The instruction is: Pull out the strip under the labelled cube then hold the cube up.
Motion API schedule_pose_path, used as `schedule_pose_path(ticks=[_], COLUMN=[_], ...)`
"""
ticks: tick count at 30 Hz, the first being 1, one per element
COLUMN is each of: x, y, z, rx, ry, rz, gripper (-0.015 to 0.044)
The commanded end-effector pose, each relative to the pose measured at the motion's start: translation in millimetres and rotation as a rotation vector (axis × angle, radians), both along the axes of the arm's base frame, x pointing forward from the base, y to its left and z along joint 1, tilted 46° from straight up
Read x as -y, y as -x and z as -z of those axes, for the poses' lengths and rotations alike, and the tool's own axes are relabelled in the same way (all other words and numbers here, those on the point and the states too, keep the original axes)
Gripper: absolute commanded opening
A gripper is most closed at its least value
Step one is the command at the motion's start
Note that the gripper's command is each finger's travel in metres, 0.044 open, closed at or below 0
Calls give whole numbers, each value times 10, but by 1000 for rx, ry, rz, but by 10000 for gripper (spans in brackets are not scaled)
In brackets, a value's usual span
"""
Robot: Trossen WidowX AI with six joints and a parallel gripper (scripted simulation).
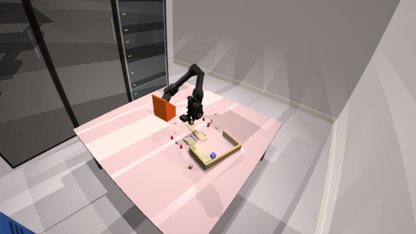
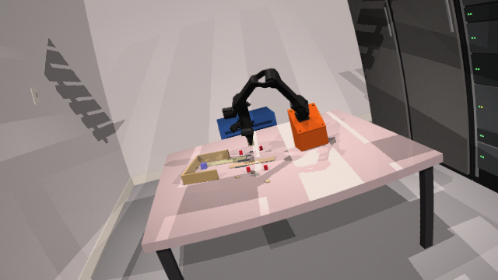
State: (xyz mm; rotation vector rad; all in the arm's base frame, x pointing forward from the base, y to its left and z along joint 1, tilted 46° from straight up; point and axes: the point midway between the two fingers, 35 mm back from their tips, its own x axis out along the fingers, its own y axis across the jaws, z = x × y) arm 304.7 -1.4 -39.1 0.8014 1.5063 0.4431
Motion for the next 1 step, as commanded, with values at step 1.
schedule_pose_path(ticks=[1], x=[4], y=[5], z=[1], rx=[1], ry=[4], rz=[-6], gripper=[0])
